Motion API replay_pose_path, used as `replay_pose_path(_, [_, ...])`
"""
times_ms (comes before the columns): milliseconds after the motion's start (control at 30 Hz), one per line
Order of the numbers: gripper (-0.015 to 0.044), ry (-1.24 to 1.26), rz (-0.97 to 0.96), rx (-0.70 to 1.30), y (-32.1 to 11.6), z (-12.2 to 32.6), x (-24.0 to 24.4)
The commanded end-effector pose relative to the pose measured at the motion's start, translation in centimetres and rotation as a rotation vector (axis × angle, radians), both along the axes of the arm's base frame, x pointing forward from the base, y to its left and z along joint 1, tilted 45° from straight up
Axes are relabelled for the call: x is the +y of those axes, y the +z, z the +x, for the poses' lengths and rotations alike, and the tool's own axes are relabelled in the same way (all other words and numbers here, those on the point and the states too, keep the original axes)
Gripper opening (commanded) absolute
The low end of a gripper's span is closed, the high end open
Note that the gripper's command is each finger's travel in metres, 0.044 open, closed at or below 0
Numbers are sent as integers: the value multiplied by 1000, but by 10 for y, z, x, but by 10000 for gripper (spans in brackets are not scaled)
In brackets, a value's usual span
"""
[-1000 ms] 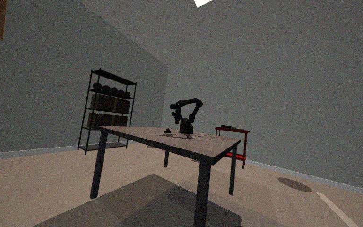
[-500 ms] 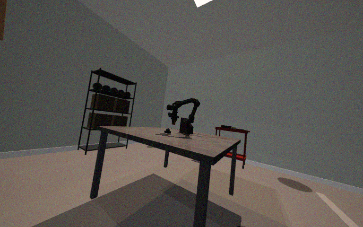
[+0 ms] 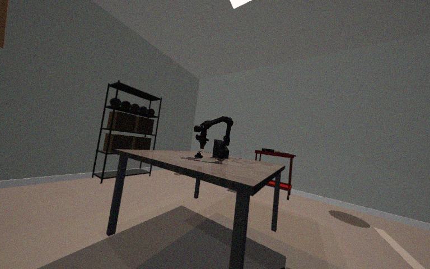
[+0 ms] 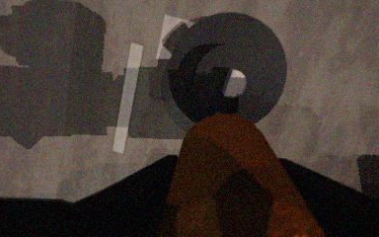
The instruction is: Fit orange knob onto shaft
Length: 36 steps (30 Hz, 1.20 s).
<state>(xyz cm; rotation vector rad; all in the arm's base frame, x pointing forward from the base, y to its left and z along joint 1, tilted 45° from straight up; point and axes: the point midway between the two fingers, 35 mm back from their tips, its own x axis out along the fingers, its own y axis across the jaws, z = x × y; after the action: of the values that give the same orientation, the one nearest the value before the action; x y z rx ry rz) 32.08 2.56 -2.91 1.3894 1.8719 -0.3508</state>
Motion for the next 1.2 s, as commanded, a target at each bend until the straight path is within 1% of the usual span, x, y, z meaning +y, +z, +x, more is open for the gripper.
replay_pose_path(0, [0, -1, -2, -18, -9, 4, -9])
replay_pose_path(167, [0, 0, 3, -22, -23, 4, -15])
replay_pose_path(333, [0, 18, 7, -40, -24, 4, -15])
replay_pose_path(633, [0, 158, 28, -178, -26, 5, -16])
replay_pose_path(800, [0, 162, 28, -181, -28, 6, -15])
replay_pose_path(1067, [0, 162, 30, -181, -46, 5, 1])
replay_pose_path(1167, [0, 162, 30, -181, -46, 5, 1])
